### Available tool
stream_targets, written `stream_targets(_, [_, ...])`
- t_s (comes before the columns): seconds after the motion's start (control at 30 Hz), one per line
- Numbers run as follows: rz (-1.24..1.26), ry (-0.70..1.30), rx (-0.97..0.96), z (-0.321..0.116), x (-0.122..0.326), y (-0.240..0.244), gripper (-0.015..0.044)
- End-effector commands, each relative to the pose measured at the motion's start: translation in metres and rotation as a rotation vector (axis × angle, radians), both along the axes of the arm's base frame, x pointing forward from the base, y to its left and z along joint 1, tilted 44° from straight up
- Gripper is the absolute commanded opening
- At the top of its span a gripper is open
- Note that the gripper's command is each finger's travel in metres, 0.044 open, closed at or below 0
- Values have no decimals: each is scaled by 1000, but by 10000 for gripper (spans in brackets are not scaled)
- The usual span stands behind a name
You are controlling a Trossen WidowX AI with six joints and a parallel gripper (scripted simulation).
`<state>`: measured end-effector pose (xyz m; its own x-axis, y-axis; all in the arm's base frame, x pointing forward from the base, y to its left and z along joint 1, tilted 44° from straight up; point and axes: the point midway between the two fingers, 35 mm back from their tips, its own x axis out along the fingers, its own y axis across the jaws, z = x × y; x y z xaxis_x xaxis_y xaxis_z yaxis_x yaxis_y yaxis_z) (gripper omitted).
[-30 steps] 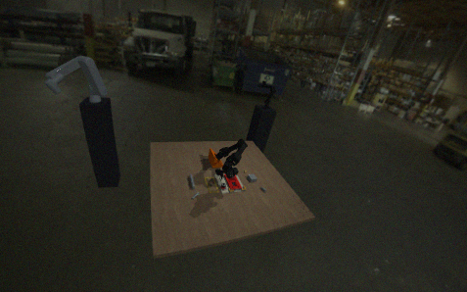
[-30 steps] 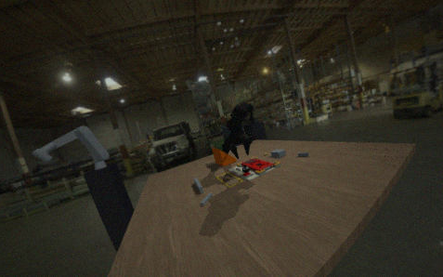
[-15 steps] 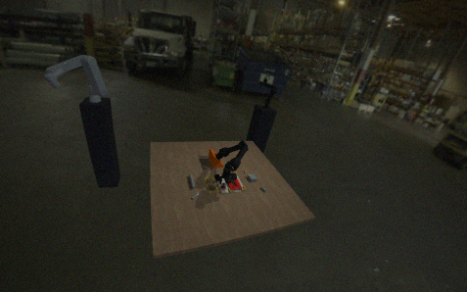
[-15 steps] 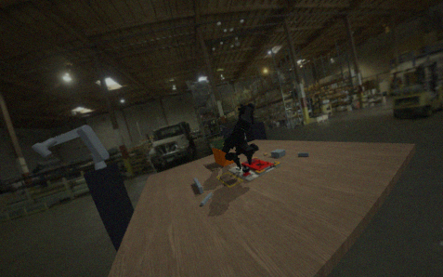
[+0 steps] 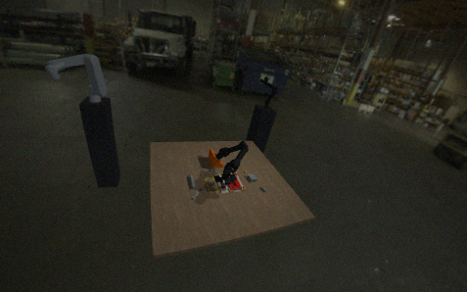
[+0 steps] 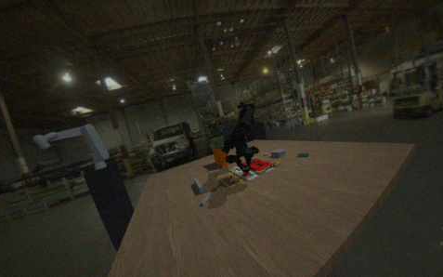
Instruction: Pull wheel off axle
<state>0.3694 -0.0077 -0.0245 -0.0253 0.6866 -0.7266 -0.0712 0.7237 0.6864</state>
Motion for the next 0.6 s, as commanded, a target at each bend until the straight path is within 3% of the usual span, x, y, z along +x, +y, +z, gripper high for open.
stream_targets(0.0, [3, 2, 1, 0, 0, 1, 142])
stream_targets(0.2, [3, 2, 1, 1, 0, 0, 0])
stream_targets(0.57, [2, 2, 1, 3, 0, -3, 0])
